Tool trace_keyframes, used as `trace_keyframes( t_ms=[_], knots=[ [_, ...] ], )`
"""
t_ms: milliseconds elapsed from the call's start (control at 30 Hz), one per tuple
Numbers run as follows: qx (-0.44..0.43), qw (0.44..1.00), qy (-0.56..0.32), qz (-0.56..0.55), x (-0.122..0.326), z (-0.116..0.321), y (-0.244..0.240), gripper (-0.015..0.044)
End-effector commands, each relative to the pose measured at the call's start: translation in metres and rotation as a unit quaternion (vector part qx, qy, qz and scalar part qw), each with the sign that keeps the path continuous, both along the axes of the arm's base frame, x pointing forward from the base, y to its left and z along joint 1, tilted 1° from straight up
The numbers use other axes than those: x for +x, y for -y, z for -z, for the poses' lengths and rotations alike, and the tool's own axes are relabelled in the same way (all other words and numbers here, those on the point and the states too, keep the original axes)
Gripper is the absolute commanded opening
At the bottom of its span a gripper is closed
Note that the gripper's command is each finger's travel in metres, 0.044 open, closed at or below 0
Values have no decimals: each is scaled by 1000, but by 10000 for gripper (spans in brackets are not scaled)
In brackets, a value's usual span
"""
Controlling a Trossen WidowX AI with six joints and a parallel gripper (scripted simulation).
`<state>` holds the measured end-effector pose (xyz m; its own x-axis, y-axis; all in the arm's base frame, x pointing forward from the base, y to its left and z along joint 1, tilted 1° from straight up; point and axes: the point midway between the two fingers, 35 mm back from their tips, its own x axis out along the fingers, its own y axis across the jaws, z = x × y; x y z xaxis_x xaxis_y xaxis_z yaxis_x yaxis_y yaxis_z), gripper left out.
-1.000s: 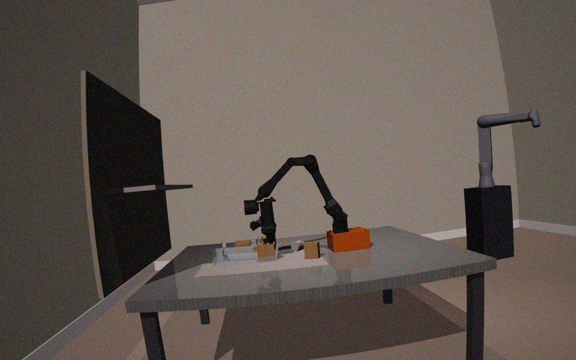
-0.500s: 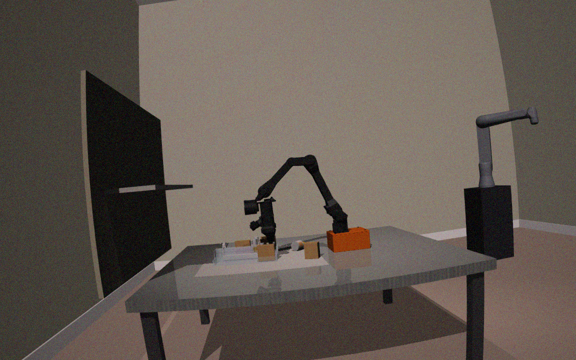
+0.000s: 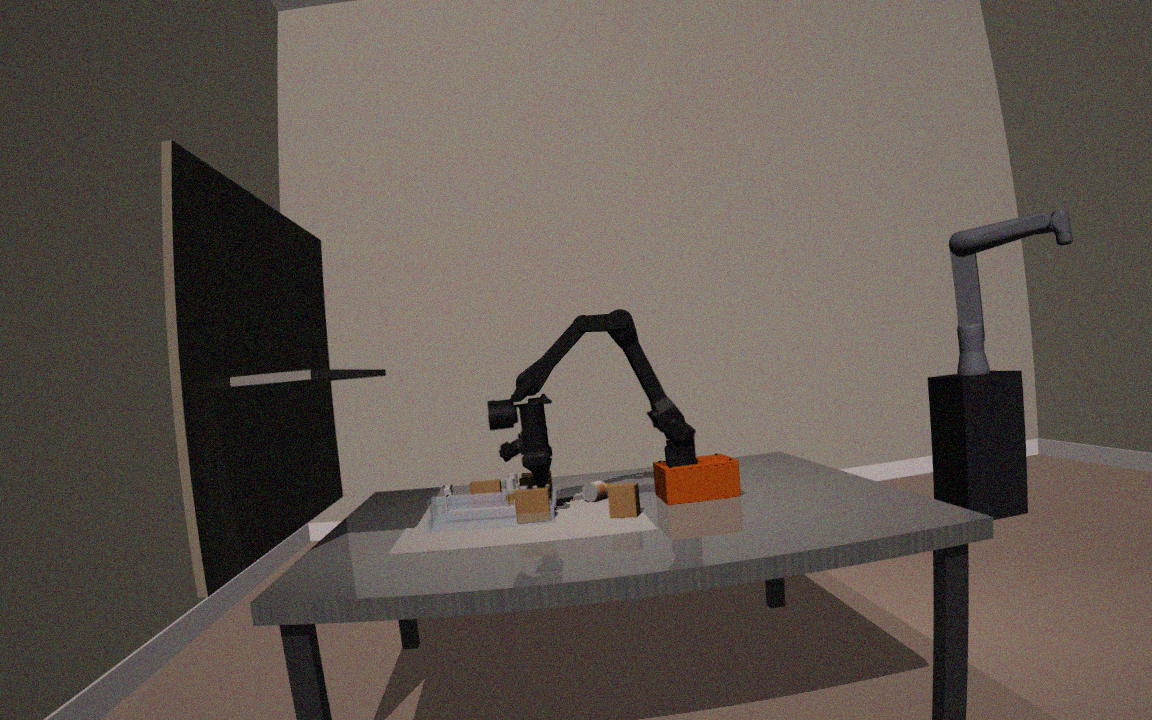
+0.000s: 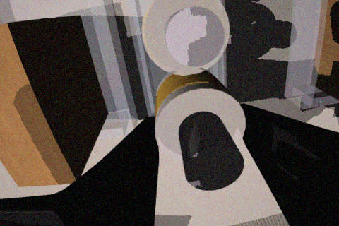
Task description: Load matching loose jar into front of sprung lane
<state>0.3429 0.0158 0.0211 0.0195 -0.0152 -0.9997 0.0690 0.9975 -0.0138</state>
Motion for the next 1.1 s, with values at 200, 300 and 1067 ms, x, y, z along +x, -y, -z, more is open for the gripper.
trace_keyframes(
  t_ms=[200,300,1067],
  knots=[
    [0,1000,12,-2,7,-2,0,0],
    [0,1000,12,-2,7,-2,0,0],
    [0,1000,12,-2,10,-2,0,0]
  ],
)
